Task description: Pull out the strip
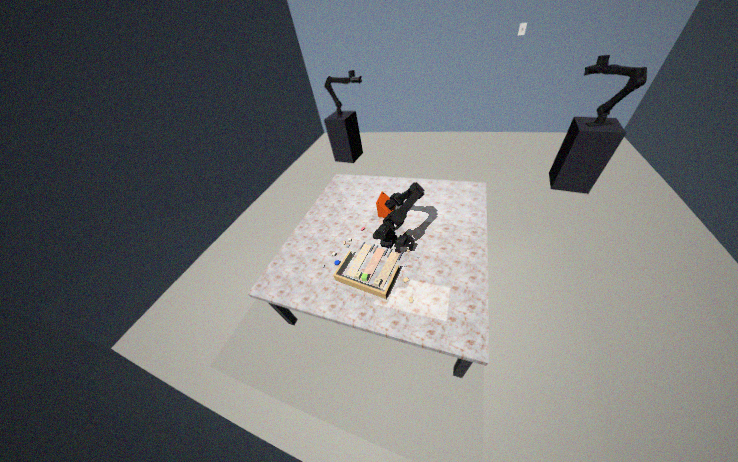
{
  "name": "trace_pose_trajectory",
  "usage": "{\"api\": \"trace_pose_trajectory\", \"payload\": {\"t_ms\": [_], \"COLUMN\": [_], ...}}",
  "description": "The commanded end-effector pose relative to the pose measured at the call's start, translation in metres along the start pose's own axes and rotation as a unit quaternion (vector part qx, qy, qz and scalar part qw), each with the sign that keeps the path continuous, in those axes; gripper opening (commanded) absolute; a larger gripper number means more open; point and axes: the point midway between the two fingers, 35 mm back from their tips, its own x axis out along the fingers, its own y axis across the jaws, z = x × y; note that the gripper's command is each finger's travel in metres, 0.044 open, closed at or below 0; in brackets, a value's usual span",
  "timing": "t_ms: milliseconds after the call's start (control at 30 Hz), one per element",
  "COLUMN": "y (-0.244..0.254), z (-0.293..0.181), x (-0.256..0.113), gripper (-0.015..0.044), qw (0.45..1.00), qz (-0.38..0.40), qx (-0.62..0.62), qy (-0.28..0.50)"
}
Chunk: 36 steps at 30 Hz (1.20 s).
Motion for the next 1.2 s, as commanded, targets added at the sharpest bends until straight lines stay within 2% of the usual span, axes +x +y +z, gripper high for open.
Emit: {"api": "trace_pose_trajectory", "payload": {"t_ms": [0, 1167], "y": [0.011, 0.013], "z": [-0.005, -0.006], "x": [0.008, 0.059], "gripper": [0.0000, 0.0000], "qw": [0.999, 0.999], "qz": [-0.008, -0.008], "qx": [0.002, 0.002], "qy": [0.040, 0.039]}}
